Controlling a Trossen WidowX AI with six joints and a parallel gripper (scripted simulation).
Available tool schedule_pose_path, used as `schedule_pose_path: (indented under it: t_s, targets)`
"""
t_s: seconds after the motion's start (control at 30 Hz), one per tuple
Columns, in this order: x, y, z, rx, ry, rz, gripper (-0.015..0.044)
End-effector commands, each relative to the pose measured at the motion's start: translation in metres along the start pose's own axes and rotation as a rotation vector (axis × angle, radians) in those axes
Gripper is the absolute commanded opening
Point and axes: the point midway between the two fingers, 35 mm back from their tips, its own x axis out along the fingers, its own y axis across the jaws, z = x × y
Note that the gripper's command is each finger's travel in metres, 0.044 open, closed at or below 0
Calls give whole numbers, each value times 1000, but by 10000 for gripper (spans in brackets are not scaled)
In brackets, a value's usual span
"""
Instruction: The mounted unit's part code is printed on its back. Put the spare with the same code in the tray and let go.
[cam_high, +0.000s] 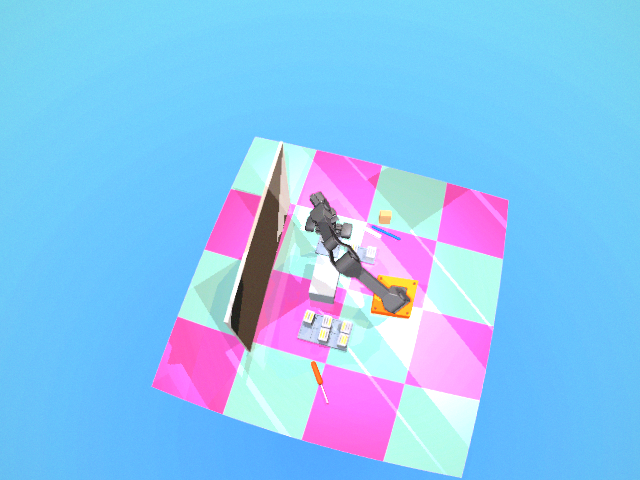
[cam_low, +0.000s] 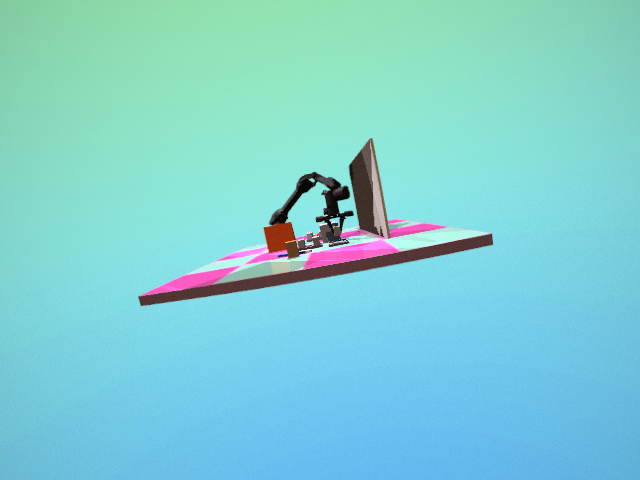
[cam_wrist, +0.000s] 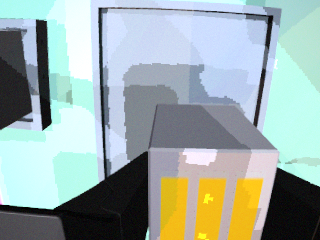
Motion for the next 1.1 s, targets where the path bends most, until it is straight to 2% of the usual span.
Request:
schedule_pose_path:
  t_s: [0.0, 1.03, 1.07]
  targets:
    - [3, 0, 0, 6, -5, -5, 0]
    - [28, 5, 4, 6, -8, -5, 0]
    - [25, 4, 3, -1, -3, 0, 26]
